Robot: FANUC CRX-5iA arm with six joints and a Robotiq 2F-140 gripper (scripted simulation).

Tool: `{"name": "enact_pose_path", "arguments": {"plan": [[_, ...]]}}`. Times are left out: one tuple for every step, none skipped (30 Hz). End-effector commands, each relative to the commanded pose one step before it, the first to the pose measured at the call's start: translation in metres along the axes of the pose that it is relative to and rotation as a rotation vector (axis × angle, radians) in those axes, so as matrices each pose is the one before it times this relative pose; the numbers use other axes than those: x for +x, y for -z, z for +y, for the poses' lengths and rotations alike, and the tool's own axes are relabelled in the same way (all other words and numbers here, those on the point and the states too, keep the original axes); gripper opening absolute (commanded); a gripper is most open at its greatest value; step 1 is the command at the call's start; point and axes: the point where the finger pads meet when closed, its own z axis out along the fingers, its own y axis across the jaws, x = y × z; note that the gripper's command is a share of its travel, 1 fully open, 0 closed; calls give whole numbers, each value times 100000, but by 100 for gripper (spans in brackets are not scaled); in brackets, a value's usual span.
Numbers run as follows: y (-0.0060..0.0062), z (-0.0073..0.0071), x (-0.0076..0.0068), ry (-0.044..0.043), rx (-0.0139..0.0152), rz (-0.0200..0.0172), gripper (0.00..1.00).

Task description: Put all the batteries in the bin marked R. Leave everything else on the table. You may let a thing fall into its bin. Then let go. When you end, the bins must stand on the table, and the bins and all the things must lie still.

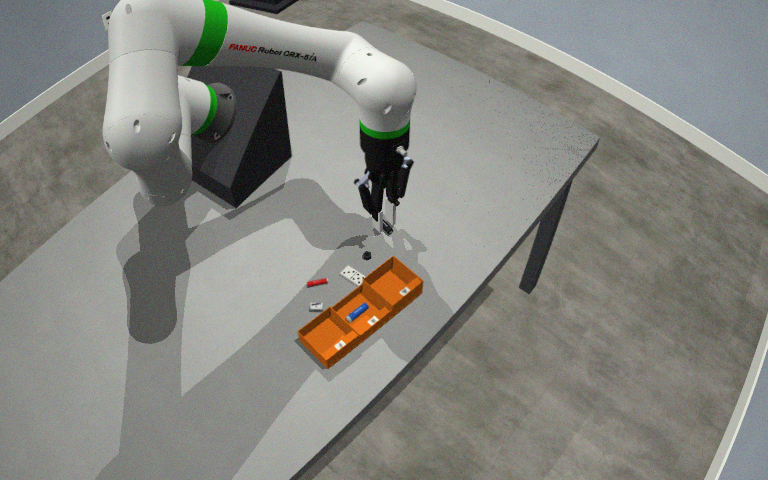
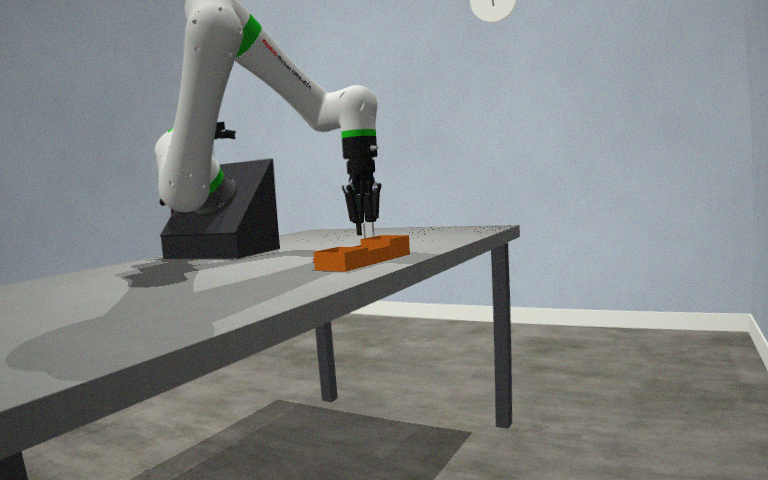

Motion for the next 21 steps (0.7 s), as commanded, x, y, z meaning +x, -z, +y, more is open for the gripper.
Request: {"name": "enact_pose_path", "arguments": {"plan": [[-170,16,-10,-11,-29,-30,17],[-133,-1,2,0,0,0,17],[-133,0,2,0,0,0,17],[-133,0,2,0,0,0,17],[0,0,2,0,0,0,17],[0,0,2,0,0,0,17],[0,-1,1,0,0,0,17],[0,-1,1,0,0,0,17],[0,0,1,0,0,0,17],[0,0,1,0,0,0,17],[0,0,1,0,0,0,17],[0,0,1,0,0,0,17],[0,0,1,0,0,0,17],[0,0,1,0,0,0,17],[0,0,0,0,0,0,5],[0,0,0,0,0,0,5],[0,0,0,0,0,0,5],[0,0,0,0,0,0,5],[0,0,0,0,0,0,5],[0,0,0,0,0,0,5],[0,0,0,0,0,0,5]]}}
